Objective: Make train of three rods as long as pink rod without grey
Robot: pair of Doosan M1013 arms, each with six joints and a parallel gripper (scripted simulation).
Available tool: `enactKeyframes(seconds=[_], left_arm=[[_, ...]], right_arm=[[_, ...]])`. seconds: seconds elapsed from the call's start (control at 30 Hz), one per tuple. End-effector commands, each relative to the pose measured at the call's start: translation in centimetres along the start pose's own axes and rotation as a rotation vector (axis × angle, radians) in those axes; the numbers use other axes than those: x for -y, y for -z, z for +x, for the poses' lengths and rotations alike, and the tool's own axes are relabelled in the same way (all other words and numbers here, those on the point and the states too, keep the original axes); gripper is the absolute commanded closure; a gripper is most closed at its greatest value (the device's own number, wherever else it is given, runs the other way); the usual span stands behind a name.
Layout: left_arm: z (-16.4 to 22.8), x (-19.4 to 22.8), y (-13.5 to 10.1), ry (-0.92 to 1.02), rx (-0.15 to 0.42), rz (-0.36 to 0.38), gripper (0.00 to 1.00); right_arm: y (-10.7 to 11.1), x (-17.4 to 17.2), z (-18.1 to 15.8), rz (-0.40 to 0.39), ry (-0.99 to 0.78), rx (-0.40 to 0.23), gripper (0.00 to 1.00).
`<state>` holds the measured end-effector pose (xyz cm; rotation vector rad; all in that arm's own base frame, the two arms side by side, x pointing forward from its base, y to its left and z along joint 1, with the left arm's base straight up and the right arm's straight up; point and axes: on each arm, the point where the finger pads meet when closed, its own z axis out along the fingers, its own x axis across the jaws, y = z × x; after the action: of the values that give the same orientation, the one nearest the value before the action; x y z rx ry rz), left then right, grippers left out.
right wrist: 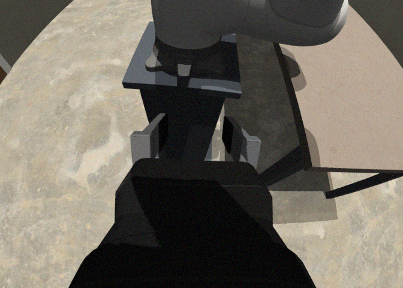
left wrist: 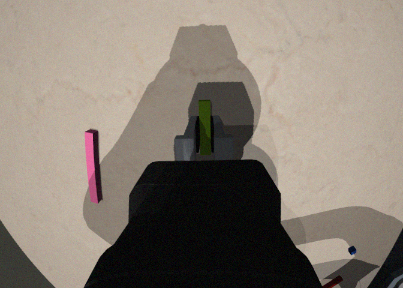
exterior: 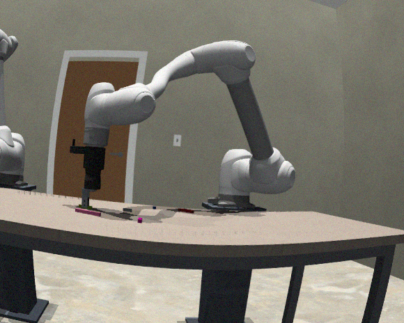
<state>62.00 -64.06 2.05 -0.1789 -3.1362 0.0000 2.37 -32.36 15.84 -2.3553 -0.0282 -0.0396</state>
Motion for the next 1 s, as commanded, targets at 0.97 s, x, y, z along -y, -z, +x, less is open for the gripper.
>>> enactKeyframes(seconds=[0.97], left_arm=[[0.0, 0.0, 4.2, 0.0, 0.002, 0.001, 0.76]], right_arm=[[0.1, 0.0, 0.0, -0.001, 0.0, 0.0, 0.0]])
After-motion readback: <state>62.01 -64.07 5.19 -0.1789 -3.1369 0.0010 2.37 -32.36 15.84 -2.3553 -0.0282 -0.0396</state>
